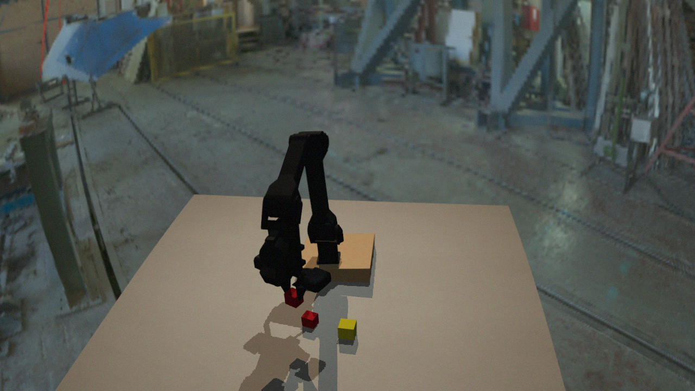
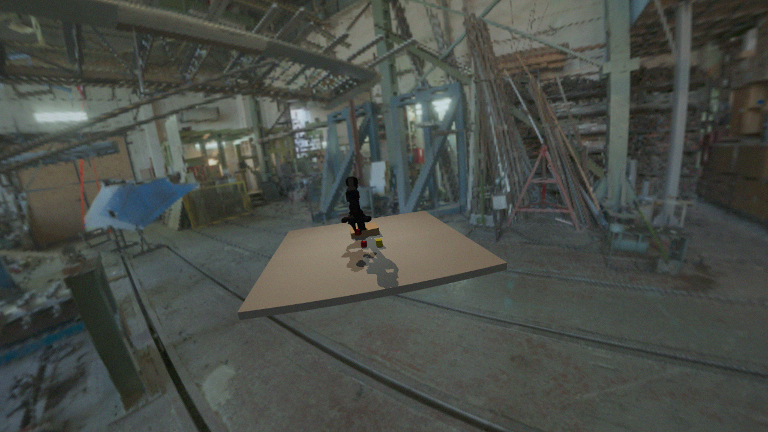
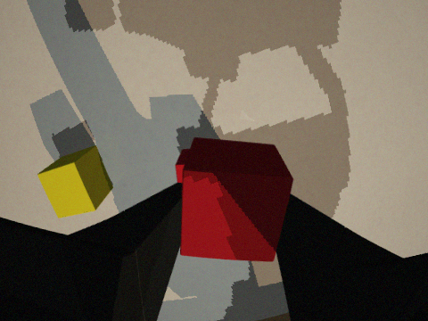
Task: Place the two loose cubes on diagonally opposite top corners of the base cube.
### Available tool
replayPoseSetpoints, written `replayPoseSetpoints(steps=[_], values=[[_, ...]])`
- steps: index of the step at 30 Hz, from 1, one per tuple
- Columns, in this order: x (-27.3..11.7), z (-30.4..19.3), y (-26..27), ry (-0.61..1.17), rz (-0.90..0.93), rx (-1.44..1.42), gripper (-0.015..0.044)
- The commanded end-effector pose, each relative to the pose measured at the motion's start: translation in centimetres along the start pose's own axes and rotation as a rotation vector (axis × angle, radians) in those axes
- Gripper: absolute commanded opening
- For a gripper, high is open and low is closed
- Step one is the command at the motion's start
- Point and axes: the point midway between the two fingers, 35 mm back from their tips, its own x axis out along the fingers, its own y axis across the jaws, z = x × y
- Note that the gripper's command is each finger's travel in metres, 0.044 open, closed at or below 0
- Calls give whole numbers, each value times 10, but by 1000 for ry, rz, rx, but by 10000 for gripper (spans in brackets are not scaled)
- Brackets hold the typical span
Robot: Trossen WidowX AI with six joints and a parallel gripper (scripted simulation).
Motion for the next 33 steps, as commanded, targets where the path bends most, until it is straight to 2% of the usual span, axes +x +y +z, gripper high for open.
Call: replayPoseSetpoints(steps=[1, 33], values=[[4, -5, 11, 5, 3, -110, 105], [25, -59, 97, 6, 13, -1087, 105]])
